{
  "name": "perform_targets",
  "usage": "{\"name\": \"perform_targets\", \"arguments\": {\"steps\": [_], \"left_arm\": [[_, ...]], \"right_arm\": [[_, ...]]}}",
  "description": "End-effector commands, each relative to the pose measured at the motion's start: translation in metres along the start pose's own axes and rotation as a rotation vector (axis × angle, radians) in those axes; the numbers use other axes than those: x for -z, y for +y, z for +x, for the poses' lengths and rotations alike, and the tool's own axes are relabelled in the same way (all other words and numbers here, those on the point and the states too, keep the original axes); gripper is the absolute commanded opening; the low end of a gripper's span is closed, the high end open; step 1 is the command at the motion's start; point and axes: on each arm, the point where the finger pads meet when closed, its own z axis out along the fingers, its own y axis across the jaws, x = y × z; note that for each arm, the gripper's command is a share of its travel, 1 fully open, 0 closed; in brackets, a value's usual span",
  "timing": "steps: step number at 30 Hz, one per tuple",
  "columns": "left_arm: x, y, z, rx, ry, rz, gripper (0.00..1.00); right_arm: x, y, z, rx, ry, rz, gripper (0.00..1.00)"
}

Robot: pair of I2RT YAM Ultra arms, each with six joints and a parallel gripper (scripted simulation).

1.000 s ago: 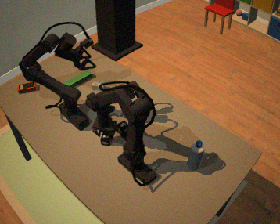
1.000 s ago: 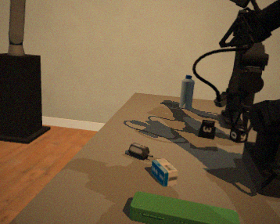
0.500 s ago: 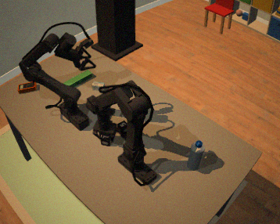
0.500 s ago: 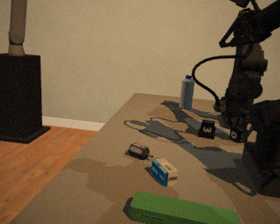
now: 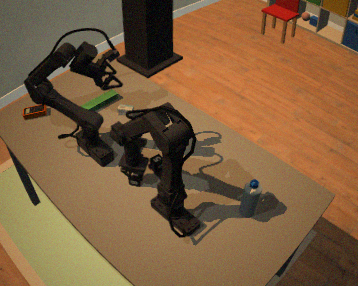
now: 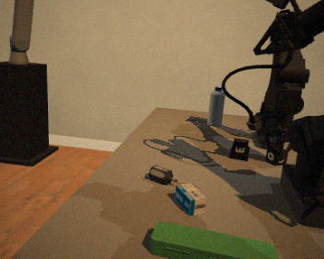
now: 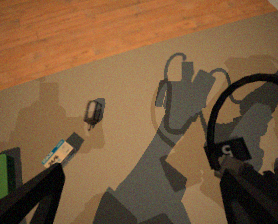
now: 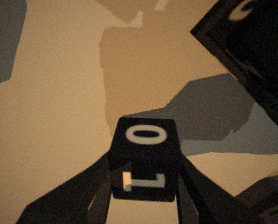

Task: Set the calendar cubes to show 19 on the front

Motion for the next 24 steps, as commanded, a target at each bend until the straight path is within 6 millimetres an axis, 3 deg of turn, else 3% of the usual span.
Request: {"name": "perform_targets", "arguments": {"steps": [1, 5, 12, 13, 14, 15, 24], "left_arm": [[-0.005, 0.0, 0.0, -0.005, 0.008, -0.018, 1.0], [-0.005, 0.0, 0.0, -0.005, 0.008, -0.018, 1.0], [-0.005, 0.0, 0.0, -0.005, 0.008, -0.018, 1.0], [-0.005, 0.0, 0.0, -0.005, 0.008, -0.018, 1.0], [-0.005, 0.0, 0.0, -0.005, 0.008, -0.018, 1.0], [-0.005, 0.0, 0.0, -0.005, 0.008, -0.018, 1.0], [-0.005, 0.0, 0.0, -0.005, 0.008, -0.018, 1.0]], "right_arm": [[-0.002, 0.0, 0.0, -0.001, -0.008, 0.009, 0.47], [-0.002, -0.001, 0.0, -0.001, -0.008, 0.01, 0.39], [-0.002, -0.002, 0.001, -0.001, -0.01, 0.006, 0.36], [-0.002, -0.002, 0.001, -0.001, -0.01, 0.007, 0.25], [-0.002, -0.002, 0.001, -0.001, -0.01, 0.007, 0.36], [-0.001, -0.003, 0.002, -0.001, -0.008, 0.01, 0.4], [0.029, 0.003, -0.002, -0.002, -0.018, -0.005, 0.4]]}}
